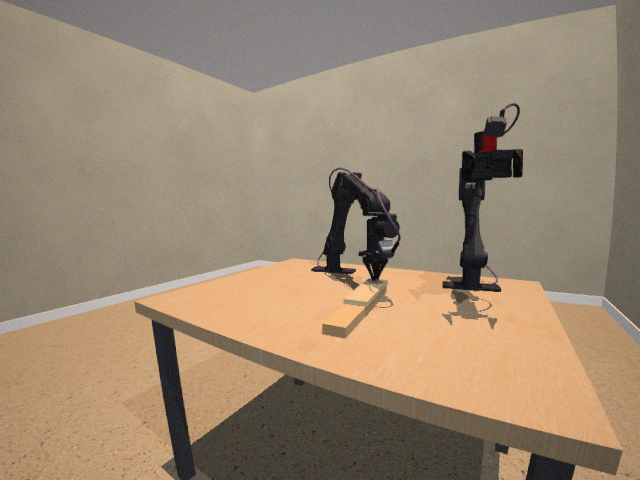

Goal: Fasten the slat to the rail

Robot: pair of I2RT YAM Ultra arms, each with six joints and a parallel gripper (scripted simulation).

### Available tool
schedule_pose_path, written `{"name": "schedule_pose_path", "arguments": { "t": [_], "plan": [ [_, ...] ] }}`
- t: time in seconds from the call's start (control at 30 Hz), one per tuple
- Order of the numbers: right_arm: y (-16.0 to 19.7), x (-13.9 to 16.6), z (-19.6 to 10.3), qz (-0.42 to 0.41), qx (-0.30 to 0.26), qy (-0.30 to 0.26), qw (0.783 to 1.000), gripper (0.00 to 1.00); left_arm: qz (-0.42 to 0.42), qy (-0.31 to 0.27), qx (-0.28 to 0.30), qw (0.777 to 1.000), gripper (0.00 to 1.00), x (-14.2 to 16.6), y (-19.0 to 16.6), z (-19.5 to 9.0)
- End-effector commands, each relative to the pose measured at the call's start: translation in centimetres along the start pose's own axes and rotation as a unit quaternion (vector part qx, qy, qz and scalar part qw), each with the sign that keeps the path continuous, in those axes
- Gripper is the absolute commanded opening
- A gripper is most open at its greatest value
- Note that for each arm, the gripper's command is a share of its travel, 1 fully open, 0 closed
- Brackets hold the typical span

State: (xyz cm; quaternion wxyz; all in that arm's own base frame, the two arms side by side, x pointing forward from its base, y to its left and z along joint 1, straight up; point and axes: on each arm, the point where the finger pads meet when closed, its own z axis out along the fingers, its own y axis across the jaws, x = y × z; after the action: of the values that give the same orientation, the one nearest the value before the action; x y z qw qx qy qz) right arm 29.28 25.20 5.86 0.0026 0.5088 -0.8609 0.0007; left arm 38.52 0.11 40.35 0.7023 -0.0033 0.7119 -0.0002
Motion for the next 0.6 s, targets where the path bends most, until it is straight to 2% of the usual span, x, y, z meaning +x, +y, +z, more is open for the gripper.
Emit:
{"name": "schedule_pose_path", "arguments": {
  "t": [0.0, 0.57],
  "plan": [
    [0.15, -0.47, 0.9, 0.05, 0.001, -0.005, 0.999, 0.12, 0.002, -0.013, 0.002, 1.0, 1.0, -0.84, -0.01, -0.47],
    [0.11, -0.45, 0.9, 0.198, 0.002, -0.005, 0.98, 0.12, 0.002, -0.013, 0.002, 1.0, 1.0, -0.84, -0.01, -0.47]
  ]
}}
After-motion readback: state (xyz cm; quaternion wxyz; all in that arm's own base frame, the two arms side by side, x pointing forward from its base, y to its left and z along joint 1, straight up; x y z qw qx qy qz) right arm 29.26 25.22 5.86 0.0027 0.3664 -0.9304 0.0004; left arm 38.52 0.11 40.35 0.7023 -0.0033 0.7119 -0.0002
